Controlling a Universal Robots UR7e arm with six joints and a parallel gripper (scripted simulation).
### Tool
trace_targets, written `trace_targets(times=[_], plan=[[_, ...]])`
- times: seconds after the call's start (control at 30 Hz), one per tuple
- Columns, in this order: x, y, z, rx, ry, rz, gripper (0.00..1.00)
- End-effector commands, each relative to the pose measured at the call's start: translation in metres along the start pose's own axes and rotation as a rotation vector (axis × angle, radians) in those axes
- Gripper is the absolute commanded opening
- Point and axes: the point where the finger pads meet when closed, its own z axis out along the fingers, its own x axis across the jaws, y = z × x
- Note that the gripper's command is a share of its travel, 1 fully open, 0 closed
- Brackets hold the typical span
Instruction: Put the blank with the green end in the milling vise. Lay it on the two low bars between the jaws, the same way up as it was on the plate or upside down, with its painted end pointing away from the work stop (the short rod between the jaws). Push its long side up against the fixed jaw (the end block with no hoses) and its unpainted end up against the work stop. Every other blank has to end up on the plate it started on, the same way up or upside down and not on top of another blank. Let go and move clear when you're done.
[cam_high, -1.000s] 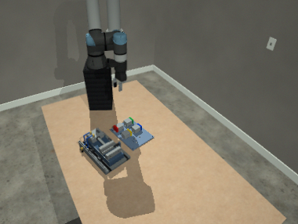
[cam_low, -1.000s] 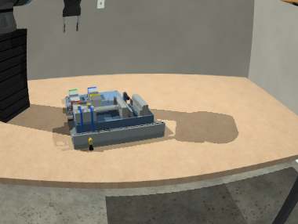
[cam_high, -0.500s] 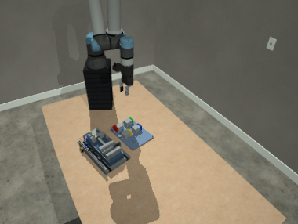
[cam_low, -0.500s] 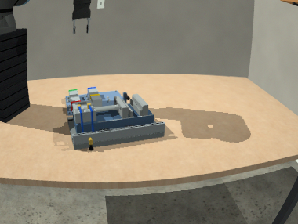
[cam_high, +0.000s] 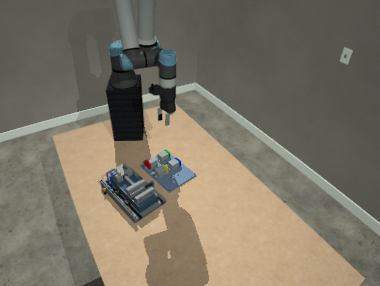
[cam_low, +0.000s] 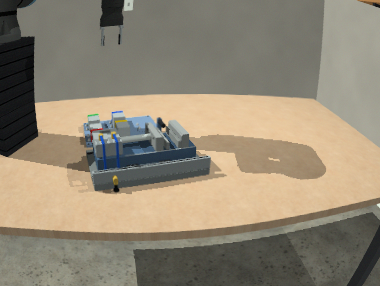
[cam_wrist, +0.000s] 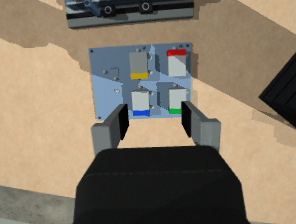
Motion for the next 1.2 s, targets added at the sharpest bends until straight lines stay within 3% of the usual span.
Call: trace_targets(times=[0.0,1.17], plan=[[-0.008,0.002,0.003,0.001,-0.001,0.001,1.00],[0.005,-0.003,-0.002,0.001,-0.001,0.001,1.00]])
